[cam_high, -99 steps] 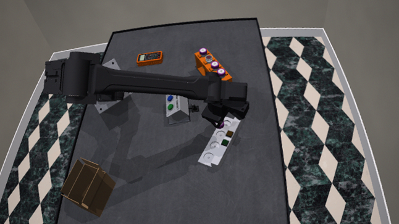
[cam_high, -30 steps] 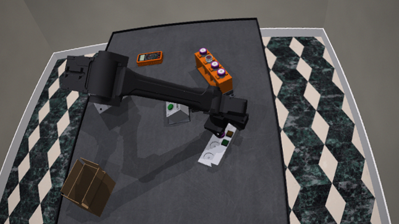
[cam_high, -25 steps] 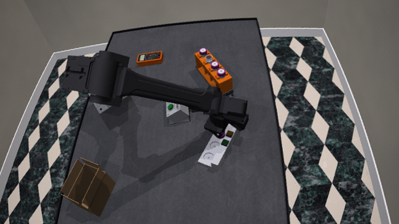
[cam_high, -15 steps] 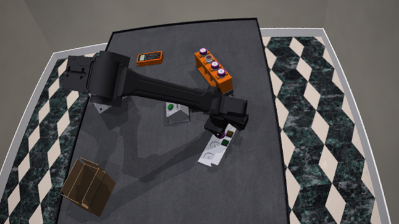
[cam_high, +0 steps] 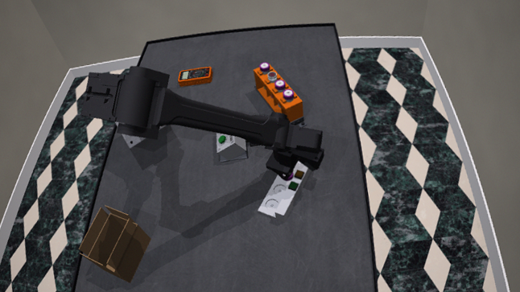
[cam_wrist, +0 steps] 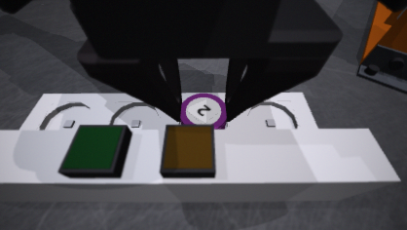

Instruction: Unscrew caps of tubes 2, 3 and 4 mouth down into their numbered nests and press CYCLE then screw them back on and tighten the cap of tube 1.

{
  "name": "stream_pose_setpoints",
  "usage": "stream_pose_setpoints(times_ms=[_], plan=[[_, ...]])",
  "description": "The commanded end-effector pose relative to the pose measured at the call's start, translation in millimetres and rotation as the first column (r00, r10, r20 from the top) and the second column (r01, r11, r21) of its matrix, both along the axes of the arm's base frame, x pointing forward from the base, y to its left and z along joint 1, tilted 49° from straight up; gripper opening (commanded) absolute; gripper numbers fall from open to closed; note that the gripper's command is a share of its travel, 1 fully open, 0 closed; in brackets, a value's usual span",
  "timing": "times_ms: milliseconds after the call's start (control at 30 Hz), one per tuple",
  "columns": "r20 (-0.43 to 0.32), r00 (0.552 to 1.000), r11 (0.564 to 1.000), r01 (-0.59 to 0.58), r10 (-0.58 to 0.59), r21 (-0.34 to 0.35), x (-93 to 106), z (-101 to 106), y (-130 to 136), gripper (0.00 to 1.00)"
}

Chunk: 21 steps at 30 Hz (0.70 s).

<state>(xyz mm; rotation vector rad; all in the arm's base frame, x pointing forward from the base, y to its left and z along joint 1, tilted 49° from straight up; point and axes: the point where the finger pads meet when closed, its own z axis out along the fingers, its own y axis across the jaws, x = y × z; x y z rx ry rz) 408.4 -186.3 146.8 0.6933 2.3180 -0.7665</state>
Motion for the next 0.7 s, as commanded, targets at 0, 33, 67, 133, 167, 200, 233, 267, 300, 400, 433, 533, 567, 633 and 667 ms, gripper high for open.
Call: stream_pose_setpoints(times_ms=[0,33,67,133,167,200,233,267,300,400,433,533,567,633,667], plan=[[0.000,1.000,1.000,0.003,-0.003,-0.003,6.8,4.2,-6.3,0.00],[0.000,1.000,1.000,0.003,-0.003,-0.003,7.2,4.8,-6.4,0.00],[-0.001,1.000,1.000,0.003,-0.003,-0.003,7.0,4.6,-6.4,0.00],[-0.001,1.000,1.000,0.002,-0.002,-0.003,6.8,4.7,-6.0,0.00],[-0.001,1.000,1.000,0.002,-0.002,-0.003,6.7,5.2,-6.0,0.00],[0.012,1.000,1.000,-0.002,0.002,-0.003,5.0,6.6,-0.9,0.47],[0.012,1.000,1.000,-0.002,0.002,-0.003,5.0,6.6,-0.9,0.47],[0.012,1.000,1.000,-0.002,0.002,-0.003,5.0,6.6,-0.9,0.47],[0.012,1.000,1.000,-0.002,0.002,-0.003,5.0,6.6,-0.9,0.47],[0.012,1.000,1.000,-0.002,0.002,-0.003,5.0,6.6,-0.9,0.47],[0.012,1.000,1.000,-0.002,0.002,-0.003,5.0,6.6,-0.9,0.47],[0.012,1.000,1.000,-0.002,0.002,-0.003,5.0,6.6,-0.9,0.47],[0.012,1.000,1.000,-0.002,0.002,-0.003,5.0,6.6,-0.9,0.47],[0.012,1.000,1.000,-0.002,0.002,-0.003,5.0,6.6,-0.9,0.47],[0.012,1.000,1.000,-0.002,0.002,-0.003,5.0,6.6,-0.9,0.47]])
